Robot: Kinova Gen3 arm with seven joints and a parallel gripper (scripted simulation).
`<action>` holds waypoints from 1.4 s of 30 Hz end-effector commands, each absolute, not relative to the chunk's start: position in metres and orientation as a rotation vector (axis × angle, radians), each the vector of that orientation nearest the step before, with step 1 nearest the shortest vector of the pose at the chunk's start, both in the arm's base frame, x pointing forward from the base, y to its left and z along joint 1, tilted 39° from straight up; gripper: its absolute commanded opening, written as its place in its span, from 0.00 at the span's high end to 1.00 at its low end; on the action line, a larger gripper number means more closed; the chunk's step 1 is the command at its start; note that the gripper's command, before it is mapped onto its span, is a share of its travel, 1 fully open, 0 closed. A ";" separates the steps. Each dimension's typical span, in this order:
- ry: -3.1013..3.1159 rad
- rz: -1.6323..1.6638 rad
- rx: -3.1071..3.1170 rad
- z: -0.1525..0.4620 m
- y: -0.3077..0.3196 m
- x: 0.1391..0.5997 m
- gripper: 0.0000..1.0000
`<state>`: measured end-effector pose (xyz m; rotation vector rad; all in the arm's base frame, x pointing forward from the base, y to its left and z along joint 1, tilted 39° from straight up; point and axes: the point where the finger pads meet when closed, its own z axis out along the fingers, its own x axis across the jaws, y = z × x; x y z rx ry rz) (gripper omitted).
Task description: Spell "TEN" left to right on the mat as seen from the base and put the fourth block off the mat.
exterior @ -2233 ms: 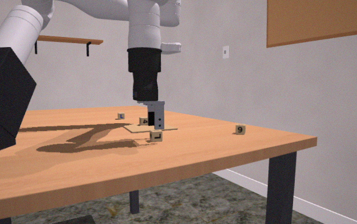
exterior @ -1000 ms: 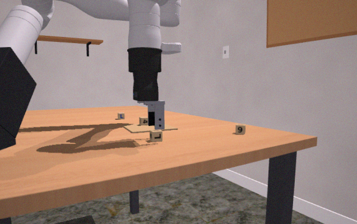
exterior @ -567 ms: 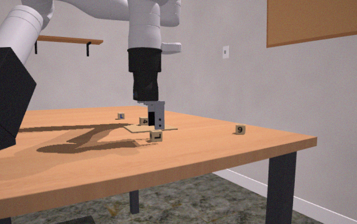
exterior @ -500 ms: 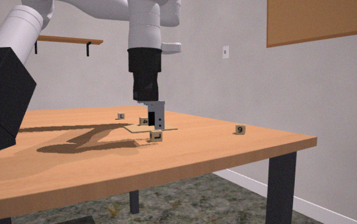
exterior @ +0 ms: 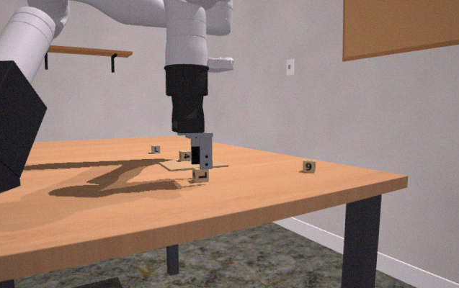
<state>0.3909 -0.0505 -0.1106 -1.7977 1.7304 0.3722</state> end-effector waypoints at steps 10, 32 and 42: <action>1.730 0.375 -1.799 -0.126 -0.038 0.394 0.00; 1.730 0.375 -1.799 -0.131 -0.034 0.395 0.00; 1.730 0.375 -1.799 -0.131 -0.034 0.395 0.00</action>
